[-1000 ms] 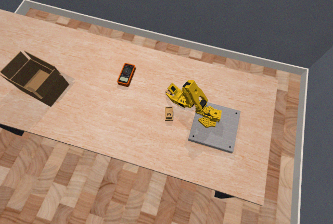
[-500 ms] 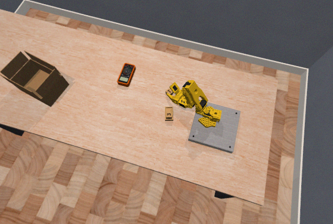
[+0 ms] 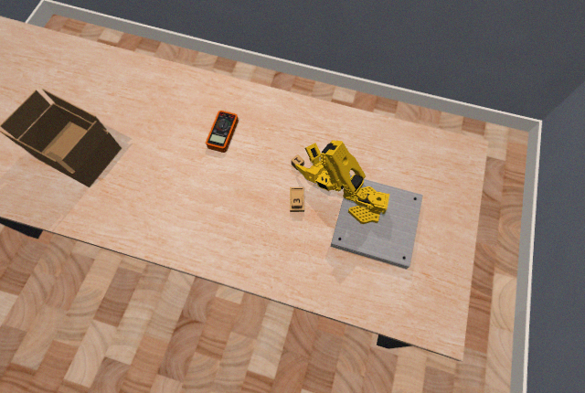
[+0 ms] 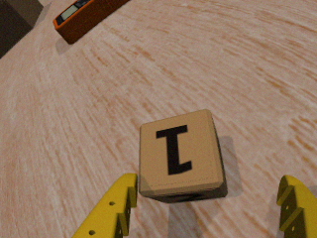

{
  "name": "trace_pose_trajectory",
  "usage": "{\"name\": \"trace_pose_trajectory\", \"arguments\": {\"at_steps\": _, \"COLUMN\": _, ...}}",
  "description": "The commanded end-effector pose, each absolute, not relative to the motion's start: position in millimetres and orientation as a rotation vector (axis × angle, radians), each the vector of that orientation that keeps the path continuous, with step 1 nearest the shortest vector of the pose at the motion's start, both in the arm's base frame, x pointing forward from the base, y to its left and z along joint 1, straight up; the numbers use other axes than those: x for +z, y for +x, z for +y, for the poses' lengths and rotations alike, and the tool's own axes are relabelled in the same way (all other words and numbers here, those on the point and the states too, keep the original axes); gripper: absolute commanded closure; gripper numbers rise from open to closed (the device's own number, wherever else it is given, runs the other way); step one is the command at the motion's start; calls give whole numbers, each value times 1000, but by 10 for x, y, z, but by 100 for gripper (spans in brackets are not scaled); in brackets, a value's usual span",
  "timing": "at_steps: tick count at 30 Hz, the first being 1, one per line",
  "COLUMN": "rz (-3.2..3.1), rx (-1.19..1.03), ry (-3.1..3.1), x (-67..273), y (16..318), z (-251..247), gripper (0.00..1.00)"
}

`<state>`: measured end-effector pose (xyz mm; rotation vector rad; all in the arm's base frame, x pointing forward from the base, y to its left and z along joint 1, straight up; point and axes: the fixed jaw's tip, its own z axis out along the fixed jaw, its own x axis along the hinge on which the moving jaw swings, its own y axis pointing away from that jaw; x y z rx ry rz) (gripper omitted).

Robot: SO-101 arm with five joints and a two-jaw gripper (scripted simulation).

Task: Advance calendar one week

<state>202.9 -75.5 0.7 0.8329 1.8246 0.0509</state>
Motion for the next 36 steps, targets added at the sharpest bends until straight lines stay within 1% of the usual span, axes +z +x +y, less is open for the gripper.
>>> {"name": "trace_pose_trajectory", "arguments": {"at_steps": 1, "rz": 1740, "rx": 187, "ry": 1024, "x": 67, "y": 1978, "z": -723, "gripper": 64}}
{"name": "trace_pose_trajectory", "arguments": {"at_steps": 28, "rz": 1738, "rx": 188, "ry": 1023, "x": 70, "y": 1983, "z": -725, "gripper": 64}}
{"name": "trace_pose_trajectory", "arguments": {"at_steps": 36, "rz": 1697, "rx": 221, "ry": 1026, "x": 137, "y": 2009, "z": -736, "gripper": 64}}
